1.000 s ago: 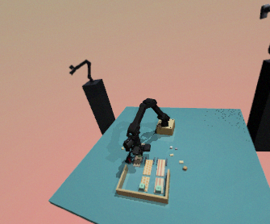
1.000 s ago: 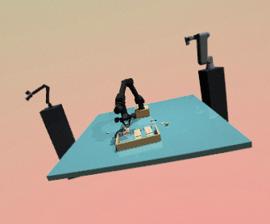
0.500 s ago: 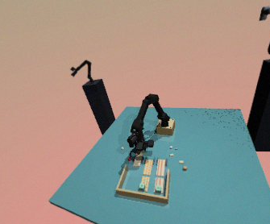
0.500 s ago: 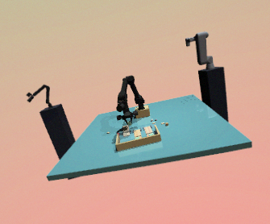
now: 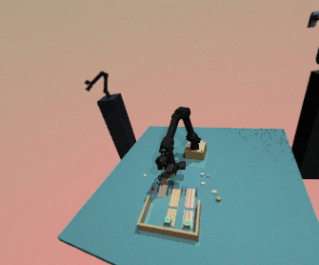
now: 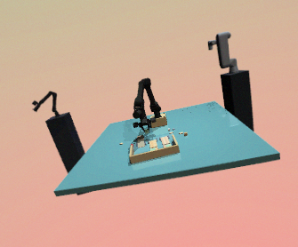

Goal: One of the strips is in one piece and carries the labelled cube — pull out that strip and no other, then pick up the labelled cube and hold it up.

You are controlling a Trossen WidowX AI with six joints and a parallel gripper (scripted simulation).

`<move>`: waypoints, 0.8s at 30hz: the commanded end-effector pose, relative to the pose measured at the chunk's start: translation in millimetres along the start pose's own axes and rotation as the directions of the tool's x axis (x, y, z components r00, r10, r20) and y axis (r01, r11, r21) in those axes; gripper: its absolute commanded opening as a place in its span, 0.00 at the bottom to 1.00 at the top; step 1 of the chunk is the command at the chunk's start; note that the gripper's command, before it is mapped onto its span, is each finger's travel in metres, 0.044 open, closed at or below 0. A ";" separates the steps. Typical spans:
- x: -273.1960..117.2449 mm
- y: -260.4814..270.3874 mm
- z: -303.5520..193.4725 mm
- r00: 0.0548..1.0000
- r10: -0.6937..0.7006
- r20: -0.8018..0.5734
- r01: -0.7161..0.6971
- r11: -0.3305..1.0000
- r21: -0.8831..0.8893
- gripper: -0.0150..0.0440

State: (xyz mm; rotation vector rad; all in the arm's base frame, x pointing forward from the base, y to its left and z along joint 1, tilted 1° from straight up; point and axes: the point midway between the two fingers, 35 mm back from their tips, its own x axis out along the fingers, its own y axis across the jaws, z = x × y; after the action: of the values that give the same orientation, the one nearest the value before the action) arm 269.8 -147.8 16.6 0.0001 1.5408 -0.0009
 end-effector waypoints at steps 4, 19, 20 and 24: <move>-30.3 1.1 -2.5 1.000 -0.003 0.002 0.003 1.000 0.003 0.25; -35.1 1.2 -2.7 1.000 -0.003 0.002 0.003 1.000 0.003 0.25; -35.1 1.2 -2.7 1.000 -0.003 0.002 0.003 1.000 0.003 0.25; -35.1 1.2 -2.7 1.000 -0.003 0.002 0.003 1.000 0.003 0.25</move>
State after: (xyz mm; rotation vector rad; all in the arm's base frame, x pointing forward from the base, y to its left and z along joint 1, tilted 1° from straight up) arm 266.3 -146.4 51.2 0.0001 1.5380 -0.0033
